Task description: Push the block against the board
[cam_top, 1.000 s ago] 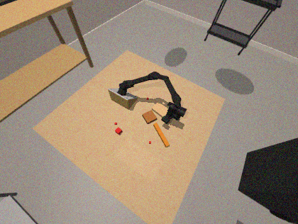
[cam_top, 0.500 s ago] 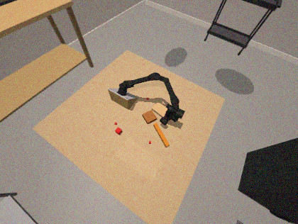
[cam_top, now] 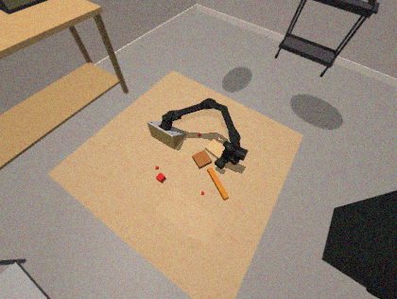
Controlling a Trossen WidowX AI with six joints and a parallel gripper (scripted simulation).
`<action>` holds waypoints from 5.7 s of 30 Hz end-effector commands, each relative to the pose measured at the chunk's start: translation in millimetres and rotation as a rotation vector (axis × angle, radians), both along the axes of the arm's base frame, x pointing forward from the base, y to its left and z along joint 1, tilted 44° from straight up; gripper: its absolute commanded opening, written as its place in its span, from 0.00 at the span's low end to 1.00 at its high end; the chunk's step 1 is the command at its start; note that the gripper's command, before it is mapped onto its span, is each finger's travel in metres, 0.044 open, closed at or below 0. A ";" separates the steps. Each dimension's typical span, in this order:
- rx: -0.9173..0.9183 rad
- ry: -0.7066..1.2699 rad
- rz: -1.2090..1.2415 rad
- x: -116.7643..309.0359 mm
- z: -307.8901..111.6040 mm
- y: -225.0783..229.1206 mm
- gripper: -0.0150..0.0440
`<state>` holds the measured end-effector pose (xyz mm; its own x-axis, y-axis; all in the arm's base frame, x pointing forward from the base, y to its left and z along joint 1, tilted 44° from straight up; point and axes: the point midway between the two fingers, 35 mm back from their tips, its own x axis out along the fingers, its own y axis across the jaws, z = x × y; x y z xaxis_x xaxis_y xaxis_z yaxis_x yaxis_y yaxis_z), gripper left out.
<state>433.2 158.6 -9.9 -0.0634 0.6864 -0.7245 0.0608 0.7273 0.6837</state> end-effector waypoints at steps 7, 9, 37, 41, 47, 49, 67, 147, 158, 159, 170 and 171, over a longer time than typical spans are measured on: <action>0.004 0.000 0.001 -8.4 2.7 2.0 0.25; 0.004 0.000 0.001 -9.8 2.9 2.1 0.25; 0.004 0.001 0.001 -30.7 5.4 2.9 0.25; 0.004 0.002 0.001 -33.7 5.8 3.0 0.25; 0.004 0.002 0.001 -38.3 6.5 3.3 0.25; 0.004 0.002 0.001 -39.8 6.7 3.4 0.25; 0.004 0.003 0.001 -53.8 8.7 4.4 0.25; 0.004 0.002 0.001 -44.4 10.2 7.2 0.25; 0.000 0.001 0.001 -34.3 41.5 -21.3 0.25; 0.002 0.001 0.001 -33.9 48.0 -27.4 0.25; -0.008 0.020 -0.016 -67.3 79.4 -6.0 0.25; -0.010 0.025 -0.021 -77.9 86.8 -0.1 0.25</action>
<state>381.8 137.6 51.8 -0.0657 0.6837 -0.7268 0.0994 0.7293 0.6770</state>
